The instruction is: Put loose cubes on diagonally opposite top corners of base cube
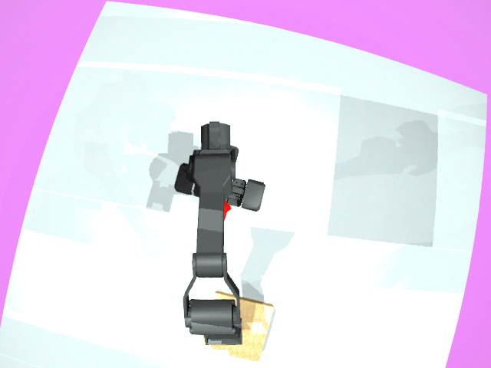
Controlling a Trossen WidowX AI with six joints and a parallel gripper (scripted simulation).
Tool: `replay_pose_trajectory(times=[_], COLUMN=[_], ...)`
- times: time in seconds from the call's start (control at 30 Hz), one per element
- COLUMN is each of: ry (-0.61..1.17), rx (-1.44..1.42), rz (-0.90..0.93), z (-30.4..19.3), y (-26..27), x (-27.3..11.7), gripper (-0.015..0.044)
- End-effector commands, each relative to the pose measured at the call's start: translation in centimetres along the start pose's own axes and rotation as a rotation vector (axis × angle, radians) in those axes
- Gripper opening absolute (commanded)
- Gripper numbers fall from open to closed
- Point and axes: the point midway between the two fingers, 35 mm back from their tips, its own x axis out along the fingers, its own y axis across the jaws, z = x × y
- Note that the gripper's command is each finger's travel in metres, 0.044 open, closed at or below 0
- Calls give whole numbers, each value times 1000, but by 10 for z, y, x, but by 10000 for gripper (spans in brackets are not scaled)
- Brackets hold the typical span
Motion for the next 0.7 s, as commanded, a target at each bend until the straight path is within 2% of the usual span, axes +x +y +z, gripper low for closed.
replay_pose_trajectory(times=[0.0, 0.67], ry=[5, 5], rx=[-9, -10], rz=[1, 1], z=[-2, -2], y=[0, 0], x=[11, 38], gripper=[105, 105])
